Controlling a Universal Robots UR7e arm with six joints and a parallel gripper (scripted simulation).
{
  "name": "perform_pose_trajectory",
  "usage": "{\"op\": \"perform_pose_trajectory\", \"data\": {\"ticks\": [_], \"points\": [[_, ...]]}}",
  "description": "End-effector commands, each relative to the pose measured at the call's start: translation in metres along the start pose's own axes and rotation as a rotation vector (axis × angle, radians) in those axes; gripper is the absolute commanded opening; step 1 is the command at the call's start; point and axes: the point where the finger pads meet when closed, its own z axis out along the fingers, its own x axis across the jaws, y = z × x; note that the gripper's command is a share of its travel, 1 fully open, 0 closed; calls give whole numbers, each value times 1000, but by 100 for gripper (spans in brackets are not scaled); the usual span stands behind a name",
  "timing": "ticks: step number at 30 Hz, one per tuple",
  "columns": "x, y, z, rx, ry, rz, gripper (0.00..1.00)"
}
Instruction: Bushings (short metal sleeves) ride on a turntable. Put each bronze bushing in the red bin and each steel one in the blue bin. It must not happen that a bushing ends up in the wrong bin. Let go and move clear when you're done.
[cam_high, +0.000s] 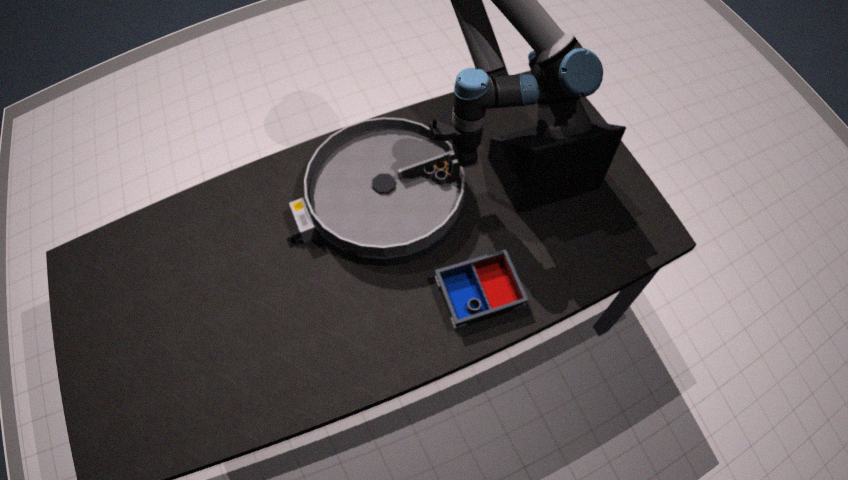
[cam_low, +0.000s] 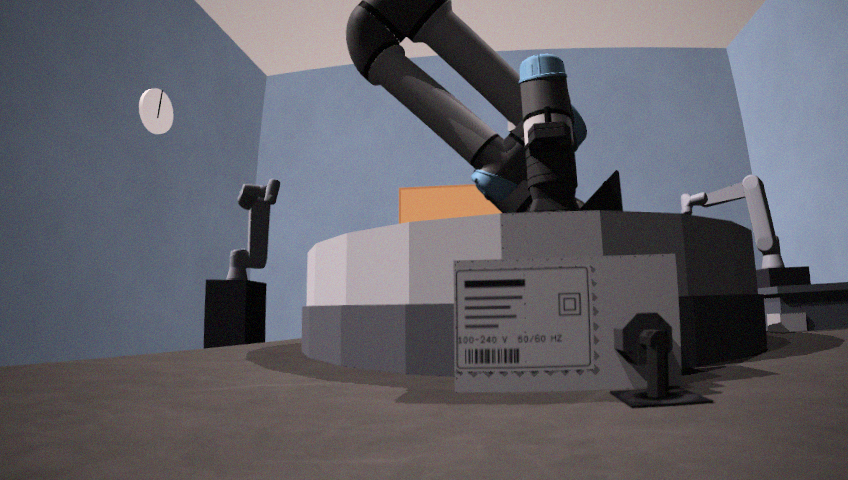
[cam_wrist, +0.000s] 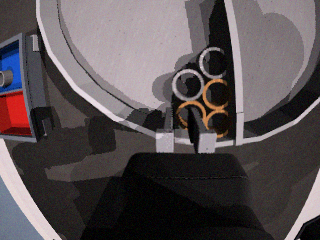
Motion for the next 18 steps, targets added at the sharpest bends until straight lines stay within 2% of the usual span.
{"op": "perform_pose_trajectory", "data": {"ticks": [1,18], "points": [[0,0,1,3,0,0,40],[0,0,14,3,0,0,40]]}}
